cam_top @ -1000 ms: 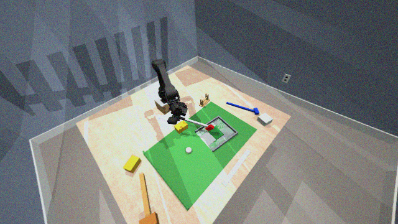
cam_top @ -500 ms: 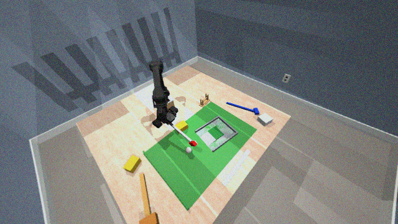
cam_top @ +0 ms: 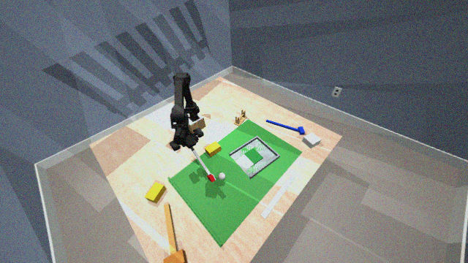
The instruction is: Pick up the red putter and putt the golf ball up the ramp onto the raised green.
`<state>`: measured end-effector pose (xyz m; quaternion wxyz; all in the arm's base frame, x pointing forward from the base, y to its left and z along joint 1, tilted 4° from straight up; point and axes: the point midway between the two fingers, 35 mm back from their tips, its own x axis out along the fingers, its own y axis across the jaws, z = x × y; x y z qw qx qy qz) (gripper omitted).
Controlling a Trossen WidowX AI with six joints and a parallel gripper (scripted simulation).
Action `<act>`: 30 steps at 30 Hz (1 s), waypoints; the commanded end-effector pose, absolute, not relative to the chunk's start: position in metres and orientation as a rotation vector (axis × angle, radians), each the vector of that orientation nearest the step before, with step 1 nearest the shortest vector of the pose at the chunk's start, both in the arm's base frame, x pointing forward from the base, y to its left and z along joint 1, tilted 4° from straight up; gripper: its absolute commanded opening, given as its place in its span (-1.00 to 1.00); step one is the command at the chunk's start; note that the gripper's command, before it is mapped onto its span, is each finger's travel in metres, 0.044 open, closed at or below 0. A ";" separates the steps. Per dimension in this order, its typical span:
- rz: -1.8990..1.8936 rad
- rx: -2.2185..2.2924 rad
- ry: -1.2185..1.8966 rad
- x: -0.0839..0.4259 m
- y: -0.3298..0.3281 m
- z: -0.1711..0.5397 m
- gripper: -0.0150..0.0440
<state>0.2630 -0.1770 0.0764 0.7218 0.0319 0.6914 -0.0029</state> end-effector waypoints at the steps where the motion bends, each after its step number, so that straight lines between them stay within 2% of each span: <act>1: -0.019 0.078 1.531 0.263 -0.179 0.062 -0.49; 30: -0.019 0.078 1.532 0.264 -0.176 0.011 -0.49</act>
